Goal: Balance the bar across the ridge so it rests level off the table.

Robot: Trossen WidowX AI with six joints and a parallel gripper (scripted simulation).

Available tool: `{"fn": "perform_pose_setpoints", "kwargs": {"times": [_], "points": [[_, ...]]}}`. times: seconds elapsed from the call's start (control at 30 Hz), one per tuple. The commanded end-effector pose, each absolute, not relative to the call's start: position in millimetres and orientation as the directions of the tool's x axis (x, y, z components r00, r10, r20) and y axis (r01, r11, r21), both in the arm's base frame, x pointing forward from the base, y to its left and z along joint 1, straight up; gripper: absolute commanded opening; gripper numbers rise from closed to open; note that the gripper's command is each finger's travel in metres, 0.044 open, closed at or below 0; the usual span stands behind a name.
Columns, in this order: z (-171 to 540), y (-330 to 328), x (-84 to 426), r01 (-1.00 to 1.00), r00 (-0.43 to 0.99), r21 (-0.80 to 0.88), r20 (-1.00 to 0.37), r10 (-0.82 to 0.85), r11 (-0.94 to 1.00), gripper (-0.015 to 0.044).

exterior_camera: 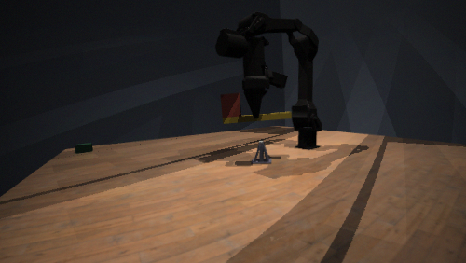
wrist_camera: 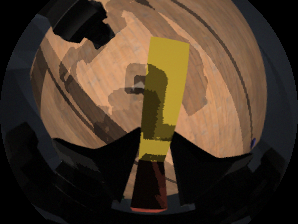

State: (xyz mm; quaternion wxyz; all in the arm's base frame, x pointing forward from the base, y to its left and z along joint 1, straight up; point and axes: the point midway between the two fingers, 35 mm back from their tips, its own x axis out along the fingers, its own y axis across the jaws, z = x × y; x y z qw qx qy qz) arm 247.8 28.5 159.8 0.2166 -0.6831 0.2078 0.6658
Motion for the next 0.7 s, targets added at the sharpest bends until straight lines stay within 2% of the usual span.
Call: {"fn": "perform_pose_setpoints", "kwargs": {"times": [0.0, 0.27, 0.67], "points": [[159, 37, 239, -0.602, 0.027, -0.019, -1.0, 0.004, -0.798, 0.0], [157, 58, 219, -0.662, 0.023, -0.02, -1.0, 0.006, -0.749, 0.0], [142, 60, 219, -0.663, 0.023, -0.02, -1.0, 0.006, -0.748, 0.0]]}}
